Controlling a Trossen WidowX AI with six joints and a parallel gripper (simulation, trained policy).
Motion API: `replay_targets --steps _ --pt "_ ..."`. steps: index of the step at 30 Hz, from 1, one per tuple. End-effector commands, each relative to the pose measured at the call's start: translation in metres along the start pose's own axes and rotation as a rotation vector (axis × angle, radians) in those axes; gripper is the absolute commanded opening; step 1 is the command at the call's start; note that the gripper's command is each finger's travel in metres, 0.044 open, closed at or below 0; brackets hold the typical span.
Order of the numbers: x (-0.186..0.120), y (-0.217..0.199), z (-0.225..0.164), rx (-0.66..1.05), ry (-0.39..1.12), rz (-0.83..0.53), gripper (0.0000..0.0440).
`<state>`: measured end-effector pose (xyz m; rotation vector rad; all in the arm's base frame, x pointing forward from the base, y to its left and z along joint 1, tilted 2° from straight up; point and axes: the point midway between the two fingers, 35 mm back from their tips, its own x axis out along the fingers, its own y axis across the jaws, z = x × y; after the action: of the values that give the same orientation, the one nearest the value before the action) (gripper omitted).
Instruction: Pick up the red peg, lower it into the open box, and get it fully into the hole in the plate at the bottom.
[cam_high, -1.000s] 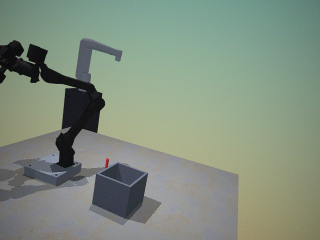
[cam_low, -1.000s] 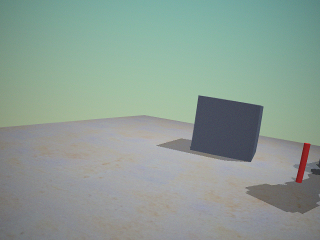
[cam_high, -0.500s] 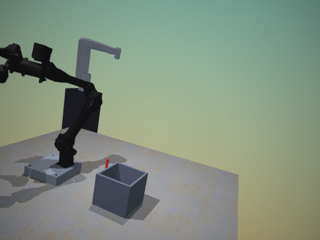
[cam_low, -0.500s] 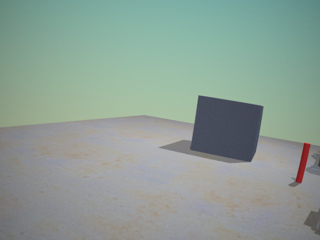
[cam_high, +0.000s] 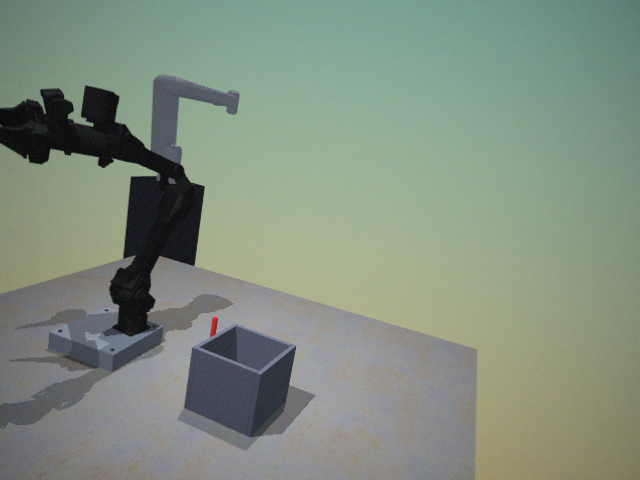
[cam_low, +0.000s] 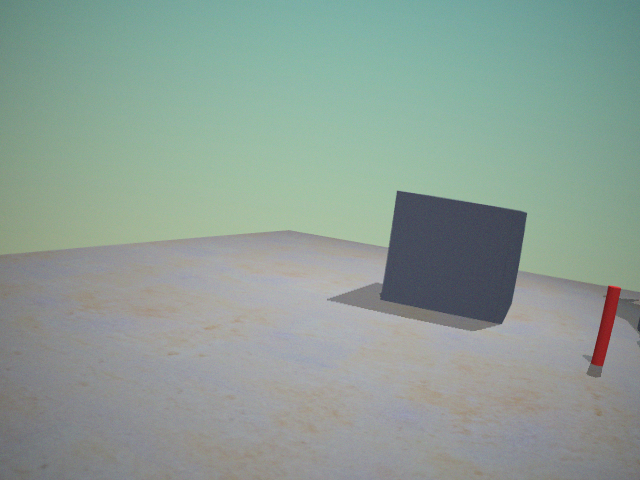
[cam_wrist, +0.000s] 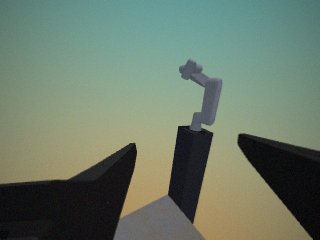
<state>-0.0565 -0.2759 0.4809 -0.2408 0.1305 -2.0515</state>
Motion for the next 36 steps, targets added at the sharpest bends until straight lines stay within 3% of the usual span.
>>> replay_targets --steps 1,18,36 --pt "-0.010 0.011 0.010 0.085 -0.022 0.065 0.0440" --pt "-0.065 0.094 0.024 0.497 0.061 0.484 0.0440" --pt "-0.152 0.161 0.026 0.829 0.352 0.904 0.0440"
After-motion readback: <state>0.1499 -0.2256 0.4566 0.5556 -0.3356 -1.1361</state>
